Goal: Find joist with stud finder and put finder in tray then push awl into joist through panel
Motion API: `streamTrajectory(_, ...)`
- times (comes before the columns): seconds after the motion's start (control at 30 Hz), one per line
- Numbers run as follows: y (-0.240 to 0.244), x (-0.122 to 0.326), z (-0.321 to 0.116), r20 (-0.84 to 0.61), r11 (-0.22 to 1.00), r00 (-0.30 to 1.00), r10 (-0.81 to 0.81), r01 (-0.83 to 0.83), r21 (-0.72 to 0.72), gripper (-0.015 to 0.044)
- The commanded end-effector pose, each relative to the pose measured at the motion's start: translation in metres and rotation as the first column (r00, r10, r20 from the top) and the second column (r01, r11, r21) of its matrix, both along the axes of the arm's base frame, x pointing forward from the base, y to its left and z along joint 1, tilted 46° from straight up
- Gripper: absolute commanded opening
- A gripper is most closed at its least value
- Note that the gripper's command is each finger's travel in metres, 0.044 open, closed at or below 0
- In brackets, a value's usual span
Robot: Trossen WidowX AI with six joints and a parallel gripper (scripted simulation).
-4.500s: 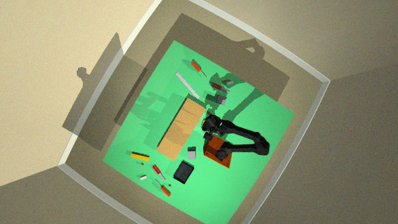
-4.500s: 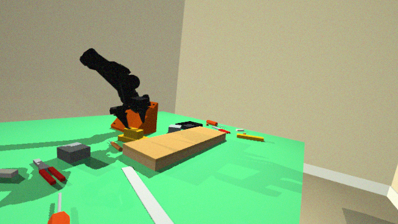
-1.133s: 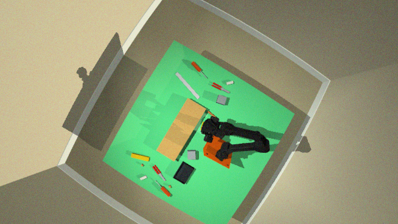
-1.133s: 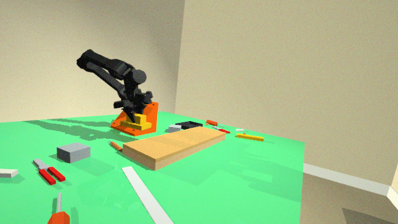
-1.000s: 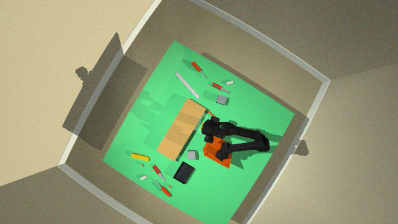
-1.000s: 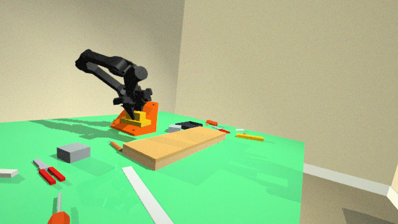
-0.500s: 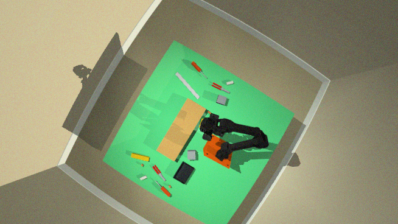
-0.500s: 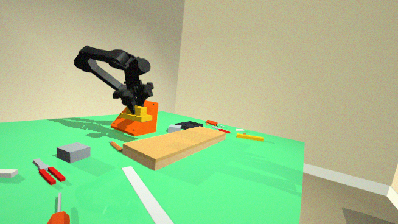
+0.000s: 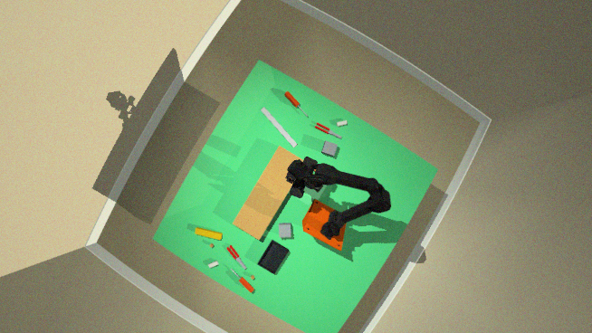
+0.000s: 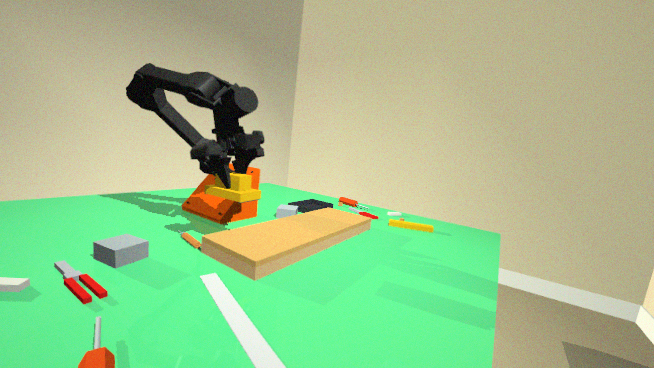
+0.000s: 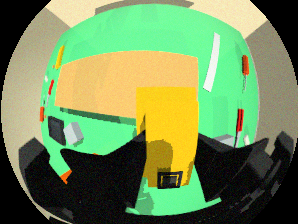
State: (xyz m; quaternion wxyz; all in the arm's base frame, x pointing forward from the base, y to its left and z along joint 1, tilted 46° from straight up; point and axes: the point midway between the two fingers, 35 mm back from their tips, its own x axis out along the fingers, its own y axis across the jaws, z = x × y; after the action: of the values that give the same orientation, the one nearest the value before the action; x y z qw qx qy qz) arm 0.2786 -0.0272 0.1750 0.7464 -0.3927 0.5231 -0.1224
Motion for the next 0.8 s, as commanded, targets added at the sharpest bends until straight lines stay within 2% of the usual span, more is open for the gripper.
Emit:
streamTrajectory(0.0,0.001,0.019,0.008,0.035,1.0,0.999,-0.02,0.019,0.006,0.0)
streamTrajectory(0.43,0.0,0.082,0.018,0.094,0.997,0.993,-0.075,0.073,0.021,0.0)
streamTrajectory(0.77,-0.006,0.088,0.012,0.097,0.997,0.992,-0.078,0.076,0.022,0.0)
